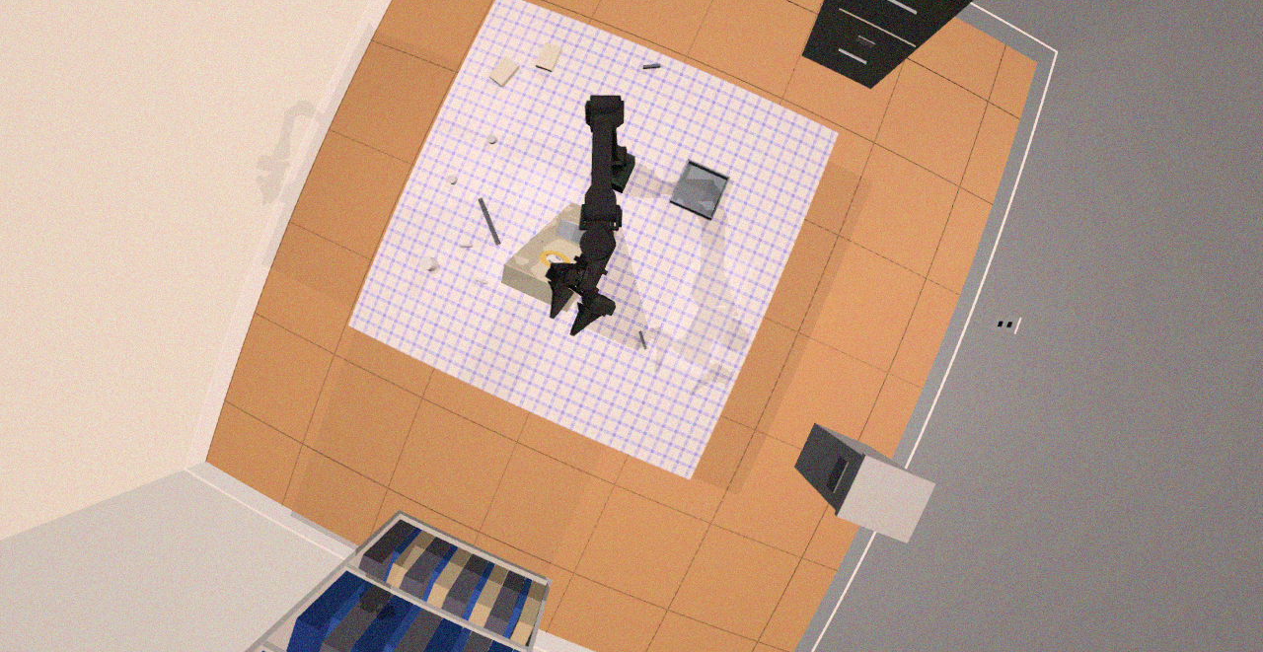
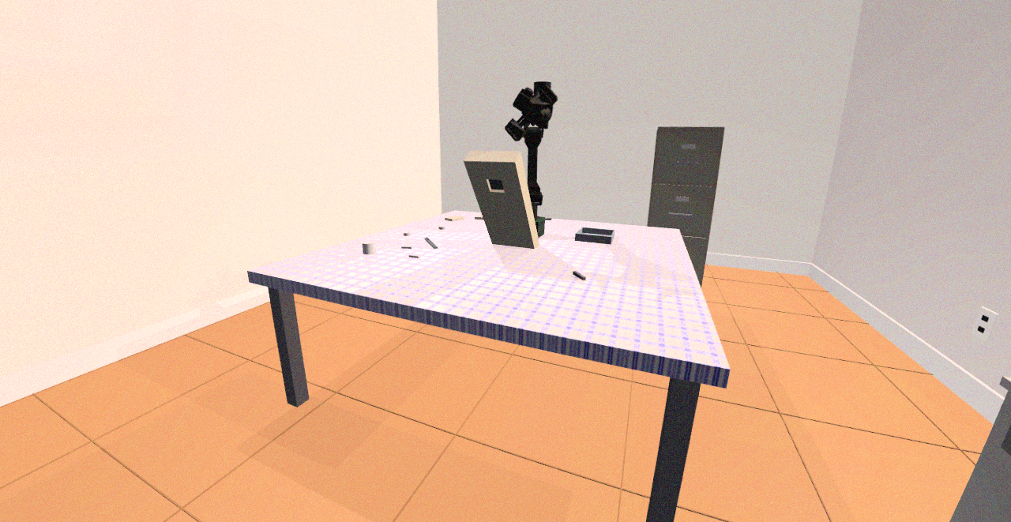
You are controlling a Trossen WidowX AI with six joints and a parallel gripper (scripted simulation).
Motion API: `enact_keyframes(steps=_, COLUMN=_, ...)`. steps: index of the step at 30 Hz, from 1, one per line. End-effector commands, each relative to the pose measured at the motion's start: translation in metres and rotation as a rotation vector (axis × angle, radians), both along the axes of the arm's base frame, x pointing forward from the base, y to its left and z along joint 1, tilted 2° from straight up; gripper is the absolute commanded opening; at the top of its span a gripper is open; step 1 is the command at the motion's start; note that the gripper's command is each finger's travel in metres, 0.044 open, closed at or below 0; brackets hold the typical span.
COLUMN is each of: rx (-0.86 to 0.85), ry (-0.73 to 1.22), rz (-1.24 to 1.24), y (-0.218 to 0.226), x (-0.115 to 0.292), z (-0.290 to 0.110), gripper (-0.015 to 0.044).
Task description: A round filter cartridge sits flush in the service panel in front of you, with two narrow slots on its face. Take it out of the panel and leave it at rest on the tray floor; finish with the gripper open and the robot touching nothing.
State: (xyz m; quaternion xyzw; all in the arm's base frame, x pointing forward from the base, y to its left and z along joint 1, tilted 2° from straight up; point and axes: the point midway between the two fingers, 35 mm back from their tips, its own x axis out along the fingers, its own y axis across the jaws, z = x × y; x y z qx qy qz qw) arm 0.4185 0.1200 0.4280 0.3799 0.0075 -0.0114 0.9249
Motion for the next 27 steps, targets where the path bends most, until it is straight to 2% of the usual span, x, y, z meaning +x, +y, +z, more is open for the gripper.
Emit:
enact_keyframes(steps=1, rx=-0.018, ry=0.004, rz=0.001, y=-0.001, x=-0.001, z=-0.001, gripper=0.0374)
enact_keyframes(steps=3, rx=-0.162, ry=0.038, rz=0.01, y=-0.012, x=-0.007, z=-0.008, gripper=0.0321)
enact_keyframes(steps=11, rx=-0.985, ry=0.226, rz=0.155, y=-0.068, x=-0.058, z=-0.059, gripper=0.0113)
enact_keyframes(steps=16, rx=-1.435, ry=0.302, rz=0.32, y=-0.092, x=-0.096, z=-0.095, gripper=0.0113)
enact_keyframes(steps=27, rx=-1.987, ry=0.312, rz=0.632, y=-0.113, x=-0.153, z=-0.149, gripper=0.0113)
